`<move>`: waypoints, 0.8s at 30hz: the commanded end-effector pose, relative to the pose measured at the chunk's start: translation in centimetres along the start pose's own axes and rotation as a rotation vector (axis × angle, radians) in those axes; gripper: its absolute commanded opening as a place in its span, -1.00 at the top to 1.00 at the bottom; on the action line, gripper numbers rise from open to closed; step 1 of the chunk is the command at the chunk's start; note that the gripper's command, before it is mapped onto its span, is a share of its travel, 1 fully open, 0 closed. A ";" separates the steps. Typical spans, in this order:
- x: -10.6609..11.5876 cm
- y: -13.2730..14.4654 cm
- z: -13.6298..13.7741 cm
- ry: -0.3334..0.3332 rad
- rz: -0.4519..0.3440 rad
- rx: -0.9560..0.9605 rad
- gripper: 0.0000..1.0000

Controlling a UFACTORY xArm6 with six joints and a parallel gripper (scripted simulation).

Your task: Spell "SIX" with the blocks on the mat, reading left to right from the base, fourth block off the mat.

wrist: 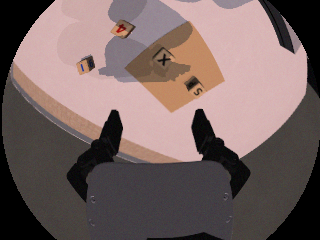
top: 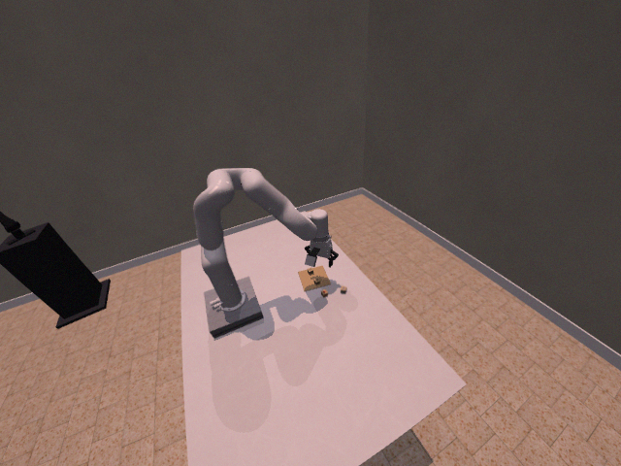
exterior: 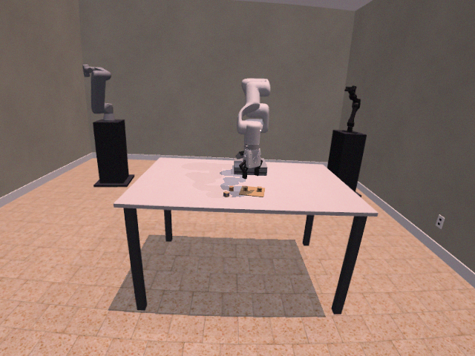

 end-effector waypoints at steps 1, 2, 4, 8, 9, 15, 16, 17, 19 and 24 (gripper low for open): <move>0.1 0.0 -1.3 -0.008 0.002 -0.139 -1.00; 0.1 0.0 -1.4 -0.008 0.002 -0.160 -1.00; 0.1 0.0 -1.9 -0.008 0.002 -0.209 -1.00; 0.0 -0.2 -2.9 -0.008 0.002 -0.322 -1.00; 0.0 -0.2 -3.2 -0.008 0.001 -0.350 -1.00; -0.1 -0.5 -4.7 -0.008 0.001 -0.519 -1.00; -0.1 -0.5 -4.7 -0.008 0.001 -0.519 -1.00; -0.1 -0.5 -4.7 -0.008 0.001 -0.519 -1.00; -0.1 -0.7 -5.6 -0.008 0.000 -0.620 -1.00; -0.2 -1.1 -6.8 -0.008 0.000 -0.756 -1.00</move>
Point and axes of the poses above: the point where the finger pads meet when closed, its own x axis back along the fingers, its own z axis across the jaws, y = z × x, the point moved 5 cm from there along x, back along the fingers, and after that the axes turned 7 degrees about -x, right-handed, at the moved point
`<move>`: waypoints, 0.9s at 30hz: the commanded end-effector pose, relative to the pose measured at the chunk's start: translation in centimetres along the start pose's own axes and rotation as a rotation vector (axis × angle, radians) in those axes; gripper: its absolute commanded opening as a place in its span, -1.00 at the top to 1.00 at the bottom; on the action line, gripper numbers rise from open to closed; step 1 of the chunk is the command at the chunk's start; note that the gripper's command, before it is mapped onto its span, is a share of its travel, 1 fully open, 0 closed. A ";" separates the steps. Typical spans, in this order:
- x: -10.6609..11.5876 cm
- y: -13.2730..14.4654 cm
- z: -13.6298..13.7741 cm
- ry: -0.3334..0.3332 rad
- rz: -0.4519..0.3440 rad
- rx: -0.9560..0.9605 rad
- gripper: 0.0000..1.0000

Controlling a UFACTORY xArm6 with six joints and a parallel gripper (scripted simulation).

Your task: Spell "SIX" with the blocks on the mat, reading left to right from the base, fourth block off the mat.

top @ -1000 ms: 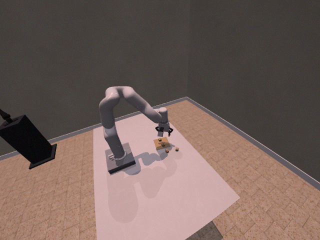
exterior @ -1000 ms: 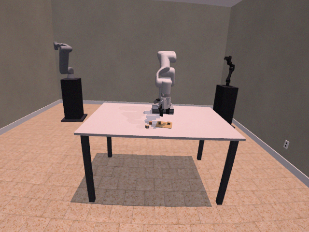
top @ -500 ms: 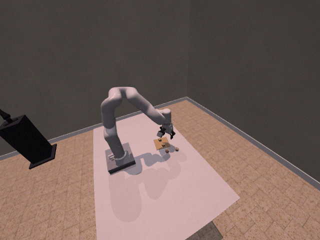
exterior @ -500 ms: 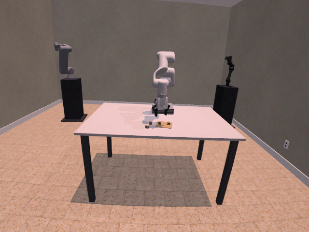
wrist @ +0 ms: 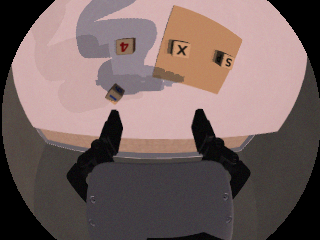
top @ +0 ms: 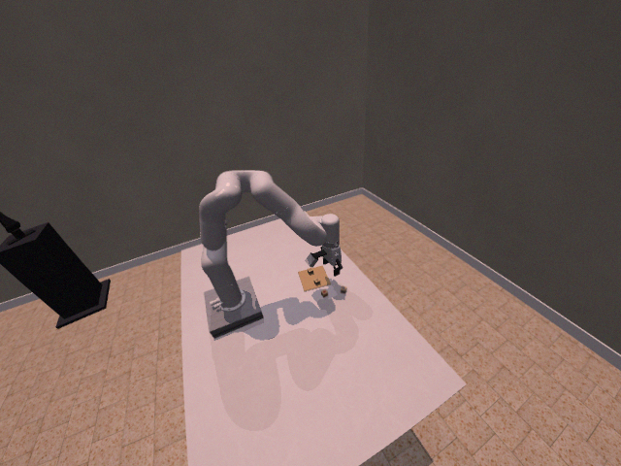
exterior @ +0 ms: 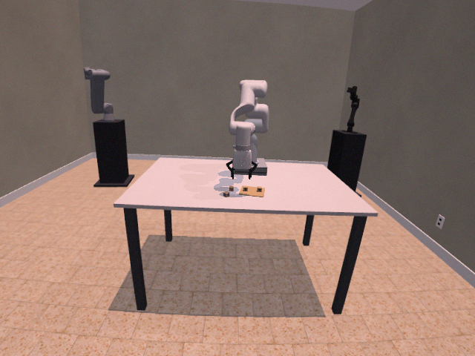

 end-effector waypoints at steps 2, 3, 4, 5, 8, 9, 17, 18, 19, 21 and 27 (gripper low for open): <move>0.0 0.7 -1.4 -0.008 -0.002 -0.166 -1.00; 0.0 0.8 -1.6 -0.008 -0.002 -0.195 -1.00; 0.0 0.9 -1.9 -0.008 -0.003 -0.223 -1.00; 0.0 1.0 -2.1 -0.008 -0.003 -0.251 -1.00; -0.1 1.3 -2.9 -0.007 -0.003 -0.336 -1.00; -0.1 1.3 -2.9 -0.007 -0.003 -0.336 -1.00; -0.2 1.9 -5.0 -0.007 -0.004 -0.571 -1.00; -0.3 2.0 -5.3 -0.007 -0.004 -0.600 -1.00; -0.3 2.1 -5.5 -0.007 -0.004 -0.628 -1.00; -0.3 2.2 -6.1 -0.007 -0.005 -0.684 -1.00; -0.4 2.5 -7.1 -0.007 -0.005 -0.792 -1.00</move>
Point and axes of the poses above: the point where the finger pads meet when closed, its own x axis back along the fingers, its own z axis across the jaws, y = z × x, the point moved 5 cm from there along x, back along the fingers, and after that the axes turned 7 degrees about -x, right-handed, at the moved point
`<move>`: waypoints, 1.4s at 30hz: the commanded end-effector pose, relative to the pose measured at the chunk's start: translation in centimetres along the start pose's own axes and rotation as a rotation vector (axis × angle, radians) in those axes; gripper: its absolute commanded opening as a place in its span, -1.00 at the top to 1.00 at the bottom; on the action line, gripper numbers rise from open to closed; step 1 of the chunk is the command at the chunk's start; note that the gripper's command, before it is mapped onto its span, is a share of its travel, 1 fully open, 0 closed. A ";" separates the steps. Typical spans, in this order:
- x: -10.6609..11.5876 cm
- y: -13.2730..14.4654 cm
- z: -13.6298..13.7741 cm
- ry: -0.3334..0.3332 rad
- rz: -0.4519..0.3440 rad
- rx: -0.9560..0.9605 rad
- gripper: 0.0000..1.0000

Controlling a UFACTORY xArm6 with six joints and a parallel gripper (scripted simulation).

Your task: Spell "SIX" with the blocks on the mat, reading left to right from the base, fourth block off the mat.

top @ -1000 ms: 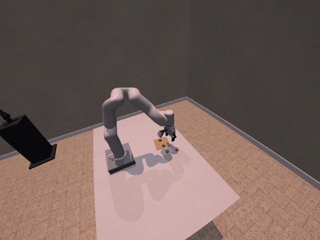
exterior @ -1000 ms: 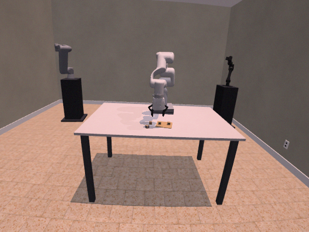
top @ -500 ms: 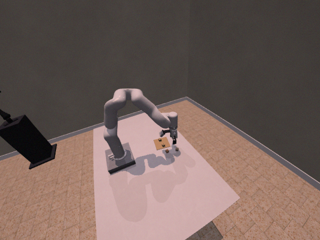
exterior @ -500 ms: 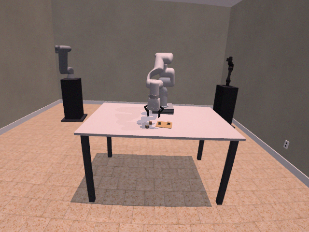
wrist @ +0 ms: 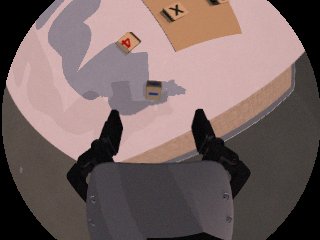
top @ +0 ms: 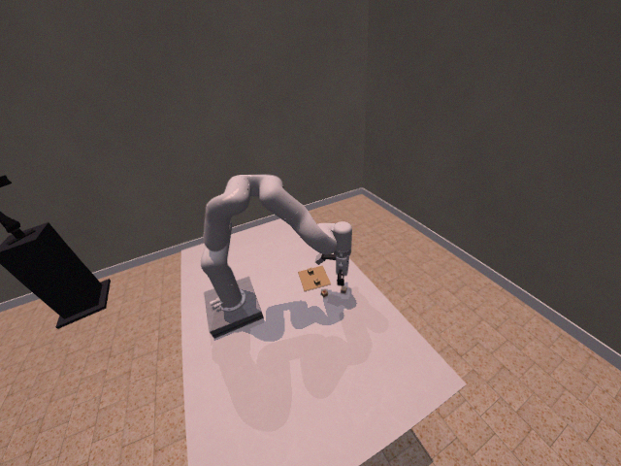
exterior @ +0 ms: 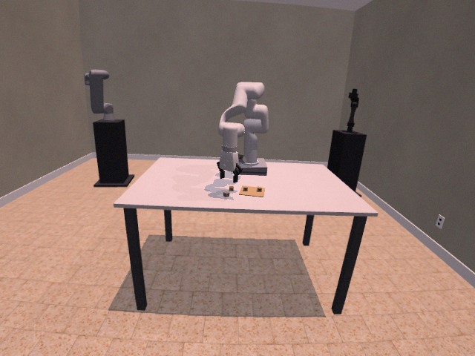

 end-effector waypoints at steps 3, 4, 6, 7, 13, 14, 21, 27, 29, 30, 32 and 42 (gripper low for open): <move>0.1 0.9 -0.4 -0.005 -0.006 -0.098 -1.00; 0.1 0.9 -0.4 -0.005 -0.006 -0.103 -1.00; 0.1 0.9 -0.4 -0.005 -0.006 -0.106 -1.00; 0.1 0.9 -0.4 -0.005 -0.006 -0.106 -0.26; 0.1 0.9 -0.4 -0.005 -0.006 -0.106 -0.26; 0.1 0.9 -0.4 -0.005 -0.006 -0.106 -0.26; 0.1 0.9 -0.4 -0.005 -0.006 -0.106 -0.26; 0.1 0.9 -0.4 -0.005 -0.006 -0.106 -0.26; 0.1 0.9 -0.4 -0.005 -0.006 -0.106 -0.26; 0.1 0.9 -0.4 -0.005 -0.006 -0.106 -0.26; 0.1 0.9 -0.4 -0.005 -0.006 -0.106 -0.26; 0.1 0.9 -0.4 -0.005 -0.006 -0.106 -0.26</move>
Point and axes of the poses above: the point where the finger pads meet when closed, its own x axis back along the fingers, its own z axis across the jaws, y = z × x, the point moved 5 cm from there along x, back along the fingers, and after that the axes turned 7 degrees about -x, right-handed, at the moved point
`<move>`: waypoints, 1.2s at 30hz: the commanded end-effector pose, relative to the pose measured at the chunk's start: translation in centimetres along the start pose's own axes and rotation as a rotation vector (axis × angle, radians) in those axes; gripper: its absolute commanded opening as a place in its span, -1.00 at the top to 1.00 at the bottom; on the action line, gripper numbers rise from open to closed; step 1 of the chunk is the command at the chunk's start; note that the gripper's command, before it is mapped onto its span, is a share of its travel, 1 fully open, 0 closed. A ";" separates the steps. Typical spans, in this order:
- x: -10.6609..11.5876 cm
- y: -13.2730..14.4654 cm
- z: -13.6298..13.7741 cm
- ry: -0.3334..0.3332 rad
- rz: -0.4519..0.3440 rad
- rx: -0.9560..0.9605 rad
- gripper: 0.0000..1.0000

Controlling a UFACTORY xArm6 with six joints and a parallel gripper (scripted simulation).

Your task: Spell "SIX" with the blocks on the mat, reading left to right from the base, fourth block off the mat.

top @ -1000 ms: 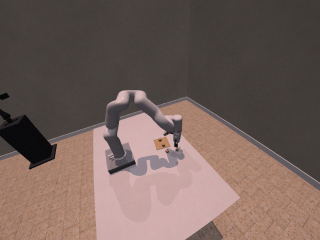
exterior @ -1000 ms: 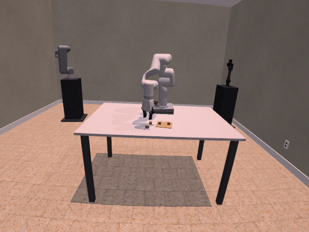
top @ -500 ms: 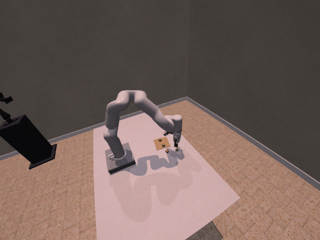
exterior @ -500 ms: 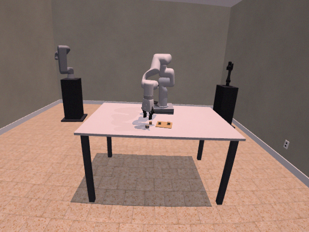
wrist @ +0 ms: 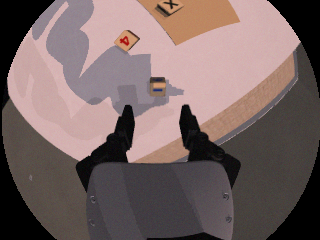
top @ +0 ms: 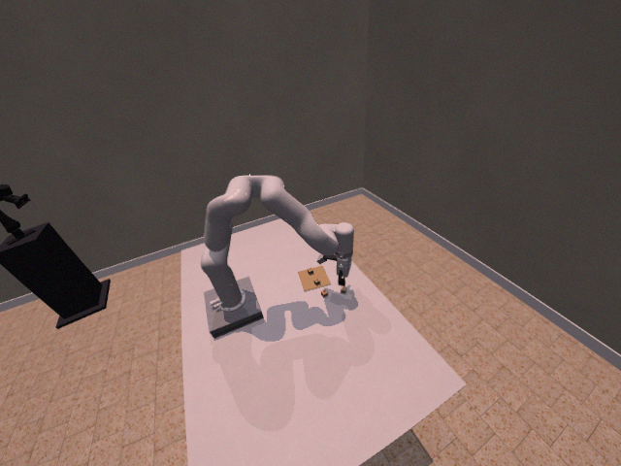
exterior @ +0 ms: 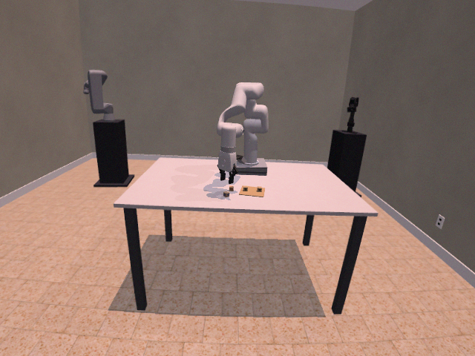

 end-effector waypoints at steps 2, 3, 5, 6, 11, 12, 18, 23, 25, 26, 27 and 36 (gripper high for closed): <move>0.2 0.1 0.1 0.003 -0.004 0.000 -0.26; 0.2 0.1 0.1 0.003 -0.004 0.000 -0.26; 0.1 0.1 0.1 0.003 -0.004 0.000 -0.26; 0.1 0.1 0.1 0.003 -0.004 0.000 -0.26; -0.1 0.1 0.1 0.002 -0.004 0.000 -0.26; -0.1 0.1 0.1 0.002 -0.004 0.000 -0.26; -0.7 0.1 0.1 0.002 -0.004 0.000 -0.26; -1.3 0.1 0.1 0.002 -0.004 0.000 -0.26; -1.5 0.1 0.1 0.002 -0.004 0.000 -0.26; -1.5 0.1 0.1 0.002 -0.004 0.000 -0.26; -1.6 0.1 0.1 0.002 -0.004 0.000 -0.26; -3.1 0.1 0.1 0.002 -0.004 0.000 -0.26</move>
Point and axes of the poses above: the point where the finger pads meet when closed, its own x axis back along the fingers, its own z axis across the jaws, y = z × x, the point moved 5 cm from there along x, back along the fingers, and after that the axes turned 7 degrees about -x, right-handed, at the moved point
